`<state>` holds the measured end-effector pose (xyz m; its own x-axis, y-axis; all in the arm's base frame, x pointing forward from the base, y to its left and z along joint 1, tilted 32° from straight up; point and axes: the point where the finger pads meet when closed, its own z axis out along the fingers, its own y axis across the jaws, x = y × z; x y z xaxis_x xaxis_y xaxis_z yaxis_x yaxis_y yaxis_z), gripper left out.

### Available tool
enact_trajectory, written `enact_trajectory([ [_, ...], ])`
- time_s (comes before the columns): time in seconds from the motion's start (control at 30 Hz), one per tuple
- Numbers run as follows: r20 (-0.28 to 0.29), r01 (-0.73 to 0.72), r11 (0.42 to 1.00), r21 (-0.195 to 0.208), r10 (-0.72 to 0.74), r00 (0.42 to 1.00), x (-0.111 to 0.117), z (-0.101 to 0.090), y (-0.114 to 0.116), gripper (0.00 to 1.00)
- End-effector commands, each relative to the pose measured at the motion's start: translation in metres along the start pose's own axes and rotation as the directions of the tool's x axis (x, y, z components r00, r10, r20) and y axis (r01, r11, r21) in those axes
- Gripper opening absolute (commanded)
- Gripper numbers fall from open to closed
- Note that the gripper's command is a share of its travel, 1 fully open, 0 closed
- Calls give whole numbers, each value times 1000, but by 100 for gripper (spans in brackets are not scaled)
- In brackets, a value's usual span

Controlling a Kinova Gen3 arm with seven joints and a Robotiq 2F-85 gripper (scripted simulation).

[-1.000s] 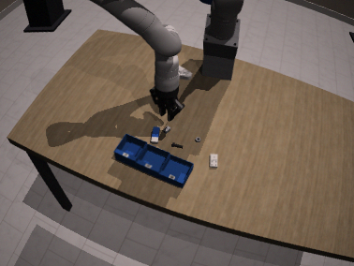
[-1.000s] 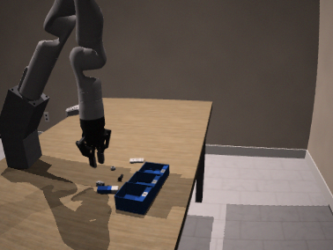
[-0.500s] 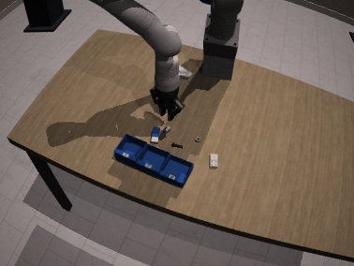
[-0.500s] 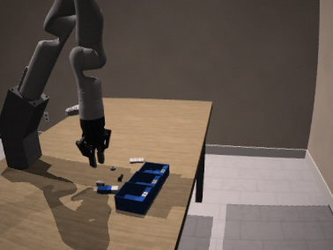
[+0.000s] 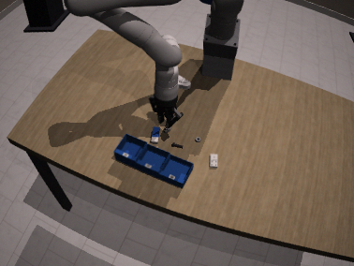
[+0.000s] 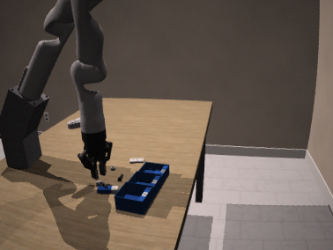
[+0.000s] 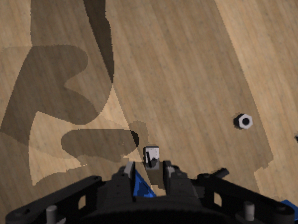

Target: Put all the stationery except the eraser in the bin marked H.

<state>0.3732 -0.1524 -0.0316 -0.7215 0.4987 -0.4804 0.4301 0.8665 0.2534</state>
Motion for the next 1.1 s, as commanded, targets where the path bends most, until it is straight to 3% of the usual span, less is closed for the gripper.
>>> enact_trajectory([
  [0.0,-19,-3,1000,-15,2,1000,10,16,8,30],
  [0.77,-19,-3,1000,-15,2,1000,5,19,4,30],
  [1.07,-19,-3,1000,-15,2,1000,5,31,4,30],
])
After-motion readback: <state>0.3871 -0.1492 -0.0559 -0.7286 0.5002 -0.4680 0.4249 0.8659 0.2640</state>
